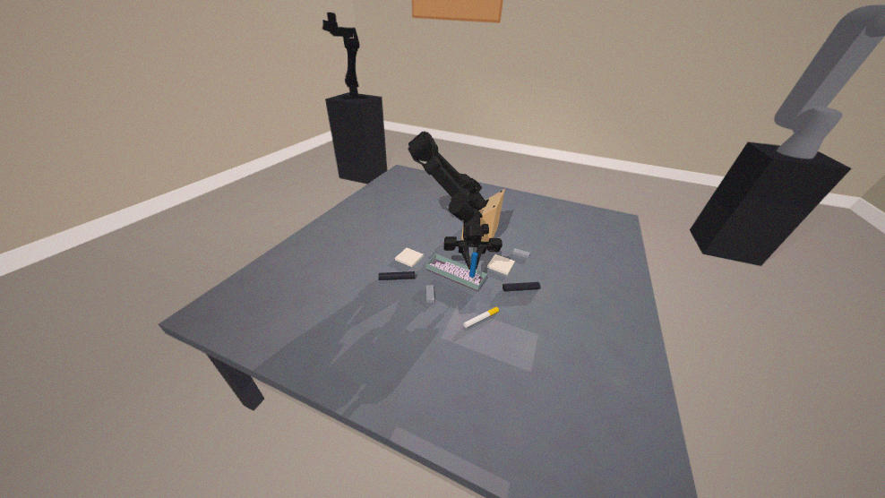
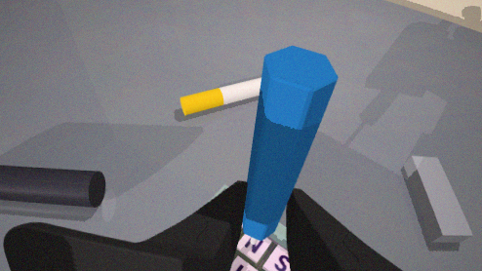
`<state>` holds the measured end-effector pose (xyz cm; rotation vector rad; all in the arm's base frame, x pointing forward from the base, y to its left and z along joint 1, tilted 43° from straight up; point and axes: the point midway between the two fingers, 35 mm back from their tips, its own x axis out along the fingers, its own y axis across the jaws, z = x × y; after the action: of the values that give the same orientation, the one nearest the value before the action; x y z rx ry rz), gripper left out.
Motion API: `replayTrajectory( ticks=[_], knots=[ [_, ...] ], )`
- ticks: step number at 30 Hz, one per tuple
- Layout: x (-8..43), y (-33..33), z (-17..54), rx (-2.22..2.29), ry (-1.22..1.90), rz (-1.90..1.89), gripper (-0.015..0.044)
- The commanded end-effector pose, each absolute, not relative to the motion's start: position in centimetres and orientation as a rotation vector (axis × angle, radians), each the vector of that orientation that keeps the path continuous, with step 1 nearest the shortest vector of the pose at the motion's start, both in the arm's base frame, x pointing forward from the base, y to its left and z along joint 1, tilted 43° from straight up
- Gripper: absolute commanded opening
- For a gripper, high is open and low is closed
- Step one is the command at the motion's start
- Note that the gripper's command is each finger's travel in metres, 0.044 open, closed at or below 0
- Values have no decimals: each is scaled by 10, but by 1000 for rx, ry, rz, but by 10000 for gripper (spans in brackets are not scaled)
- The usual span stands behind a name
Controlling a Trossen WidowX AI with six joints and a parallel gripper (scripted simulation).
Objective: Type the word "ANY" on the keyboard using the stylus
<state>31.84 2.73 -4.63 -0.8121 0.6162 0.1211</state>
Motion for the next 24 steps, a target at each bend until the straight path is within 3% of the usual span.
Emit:
replayTrajectory(
  ticks=[1, 24],
  knots=[
    [318, 27, -48, -816, 616, 126, 81],
    [319, 48, -25, -814, 616, 127, 81]
  ],
)
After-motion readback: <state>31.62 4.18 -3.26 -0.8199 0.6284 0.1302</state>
